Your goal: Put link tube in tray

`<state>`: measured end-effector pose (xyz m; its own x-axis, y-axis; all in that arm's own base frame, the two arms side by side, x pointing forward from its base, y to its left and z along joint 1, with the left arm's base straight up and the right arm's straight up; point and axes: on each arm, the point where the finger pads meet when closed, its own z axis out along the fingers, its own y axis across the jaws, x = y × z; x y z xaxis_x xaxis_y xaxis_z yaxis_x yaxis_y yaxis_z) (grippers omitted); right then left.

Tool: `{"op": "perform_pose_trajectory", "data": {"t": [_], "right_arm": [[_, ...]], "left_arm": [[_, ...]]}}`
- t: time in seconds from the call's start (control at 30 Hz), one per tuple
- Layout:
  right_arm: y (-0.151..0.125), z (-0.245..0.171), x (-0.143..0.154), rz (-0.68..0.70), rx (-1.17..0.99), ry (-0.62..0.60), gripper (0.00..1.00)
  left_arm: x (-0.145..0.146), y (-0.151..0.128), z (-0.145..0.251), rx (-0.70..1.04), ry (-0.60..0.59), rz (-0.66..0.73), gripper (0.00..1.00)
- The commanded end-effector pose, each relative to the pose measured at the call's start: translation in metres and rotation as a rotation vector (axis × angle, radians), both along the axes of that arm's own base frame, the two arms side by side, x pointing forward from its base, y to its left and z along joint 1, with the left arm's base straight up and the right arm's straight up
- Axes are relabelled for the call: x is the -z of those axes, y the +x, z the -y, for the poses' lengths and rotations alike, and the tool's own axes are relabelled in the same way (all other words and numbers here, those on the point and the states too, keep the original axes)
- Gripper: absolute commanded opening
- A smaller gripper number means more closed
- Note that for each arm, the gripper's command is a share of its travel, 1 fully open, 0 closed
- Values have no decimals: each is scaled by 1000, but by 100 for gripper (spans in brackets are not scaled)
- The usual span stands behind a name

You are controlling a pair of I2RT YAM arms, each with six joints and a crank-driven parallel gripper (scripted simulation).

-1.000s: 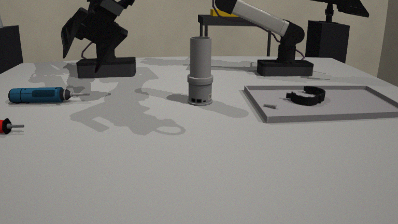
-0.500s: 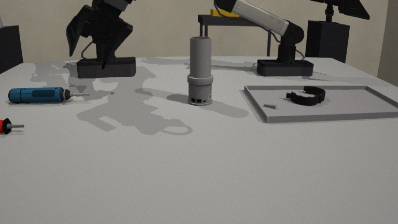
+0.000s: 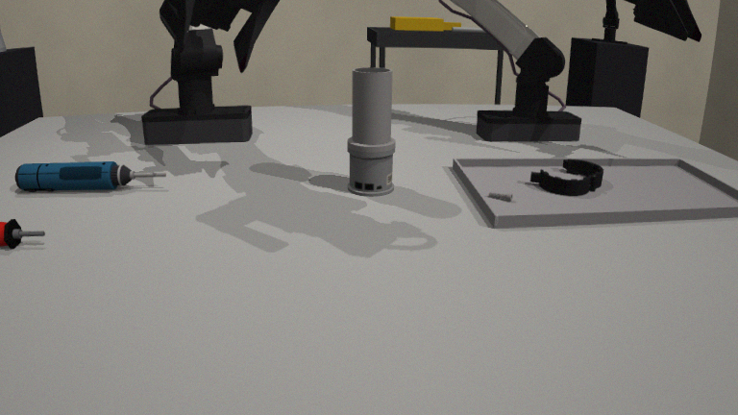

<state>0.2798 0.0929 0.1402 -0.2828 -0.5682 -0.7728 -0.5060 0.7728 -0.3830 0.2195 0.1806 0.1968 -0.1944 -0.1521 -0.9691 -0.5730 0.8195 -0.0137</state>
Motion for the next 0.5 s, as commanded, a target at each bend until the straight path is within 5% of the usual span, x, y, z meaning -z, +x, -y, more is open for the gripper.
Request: {"op": "perform_pose_trajectory", "data": {"t": [0.0,0.2,0.27,0.47], "right_arm": [[-10,-22,-31,18,-30,106,100],[-32,-49,-64,34,-100,222,100],[-32,-49,-64,34,-100,222,100],[-61,-71,-96,34,-177,341,100]], "left_arm": [[-13,37,25,121,-21,-26,100],[-7,96,113,444,-59,-119,100],[-7,96,113,444,-59,-119,100],[3,125,229,776,-60,-231,100]]}}
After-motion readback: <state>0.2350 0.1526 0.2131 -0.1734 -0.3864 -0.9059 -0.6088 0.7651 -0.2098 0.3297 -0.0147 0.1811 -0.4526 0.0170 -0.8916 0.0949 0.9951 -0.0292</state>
